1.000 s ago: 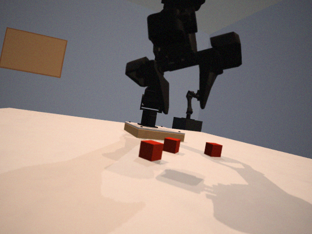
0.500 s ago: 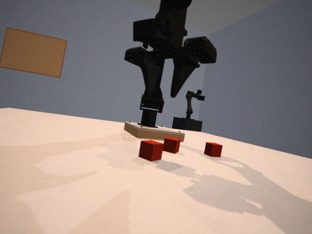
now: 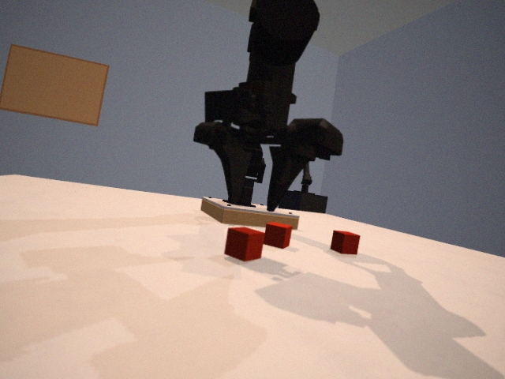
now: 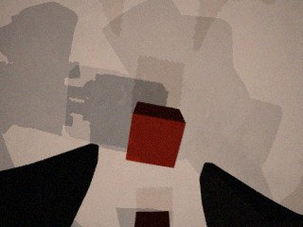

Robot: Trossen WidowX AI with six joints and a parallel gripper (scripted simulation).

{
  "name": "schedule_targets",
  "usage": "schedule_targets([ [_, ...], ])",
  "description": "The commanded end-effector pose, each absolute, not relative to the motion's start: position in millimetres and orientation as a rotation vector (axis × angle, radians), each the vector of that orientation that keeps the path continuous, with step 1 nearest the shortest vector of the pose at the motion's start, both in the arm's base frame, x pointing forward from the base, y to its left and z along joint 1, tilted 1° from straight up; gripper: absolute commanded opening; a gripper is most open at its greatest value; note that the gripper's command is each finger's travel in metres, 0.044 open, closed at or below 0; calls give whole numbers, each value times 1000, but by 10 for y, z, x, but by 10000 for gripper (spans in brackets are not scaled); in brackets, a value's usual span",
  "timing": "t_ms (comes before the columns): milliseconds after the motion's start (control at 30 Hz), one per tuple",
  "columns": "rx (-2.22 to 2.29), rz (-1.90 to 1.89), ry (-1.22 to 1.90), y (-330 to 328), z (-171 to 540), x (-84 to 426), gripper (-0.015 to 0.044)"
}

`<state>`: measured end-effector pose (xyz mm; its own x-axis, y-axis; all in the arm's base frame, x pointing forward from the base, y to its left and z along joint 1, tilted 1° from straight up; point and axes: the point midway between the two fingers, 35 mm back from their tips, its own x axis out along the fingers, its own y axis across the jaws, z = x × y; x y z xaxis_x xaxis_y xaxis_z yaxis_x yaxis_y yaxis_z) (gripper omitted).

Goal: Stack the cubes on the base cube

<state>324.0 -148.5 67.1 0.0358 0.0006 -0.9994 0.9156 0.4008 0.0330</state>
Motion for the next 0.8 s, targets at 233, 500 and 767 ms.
schedule_targets([
  [233, 913, -887, 1353, -1481, 488, 3229, 265],
  [500, 913, -887, 1354, -1482, 357, 3233, 265],
  [767, 913, -887, 1354, -1480, 230, 3233, 265],
])
